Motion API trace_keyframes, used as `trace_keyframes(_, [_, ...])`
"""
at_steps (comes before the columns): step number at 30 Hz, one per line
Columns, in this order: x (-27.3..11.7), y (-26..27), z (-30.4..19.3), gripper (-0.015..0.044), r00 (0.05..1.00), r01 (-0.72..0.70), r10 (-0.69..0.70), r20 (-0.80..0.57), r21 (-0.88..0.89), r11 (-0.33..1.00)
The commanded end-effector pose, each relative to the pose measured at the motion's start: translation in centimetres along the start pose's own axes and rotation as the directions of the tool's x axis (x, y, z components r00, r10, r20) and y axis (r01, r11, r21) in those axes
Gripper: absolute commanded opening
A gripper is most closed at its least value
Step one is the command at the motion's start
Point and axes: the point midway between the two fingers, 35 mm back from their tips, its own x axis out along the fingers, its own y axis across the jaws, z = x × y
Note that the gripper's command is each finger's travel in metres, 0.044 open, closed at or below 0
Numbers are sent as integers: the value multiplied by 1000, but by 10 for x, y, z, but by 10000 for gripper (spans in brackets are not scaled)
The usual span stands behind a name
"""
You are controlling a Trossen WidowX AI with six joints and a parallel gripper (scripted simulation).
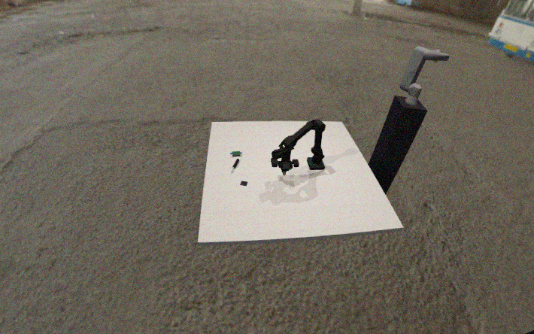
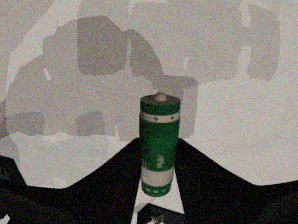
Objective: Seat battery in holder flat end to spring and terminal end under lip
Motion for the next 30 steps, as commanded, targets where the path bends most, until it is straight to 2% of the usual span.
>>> trace_keyframes(1, [-3,-4,-12,67,1000,-5,6,-6,142,990])
trace_keyframes(8, [-9,-18,-48,67,1000,3,4,-11,576,817])
trace_keyframes(16, [-17,-27,-90,67,1000,14,3,-17,910,413])
trace_keyframes(23, [-23,-31,-127,67,1000,22,3,-22,999,-28])
trace_keyframes(30, [-30,-30,-164,67,1000,27,5,-27,885,-464])
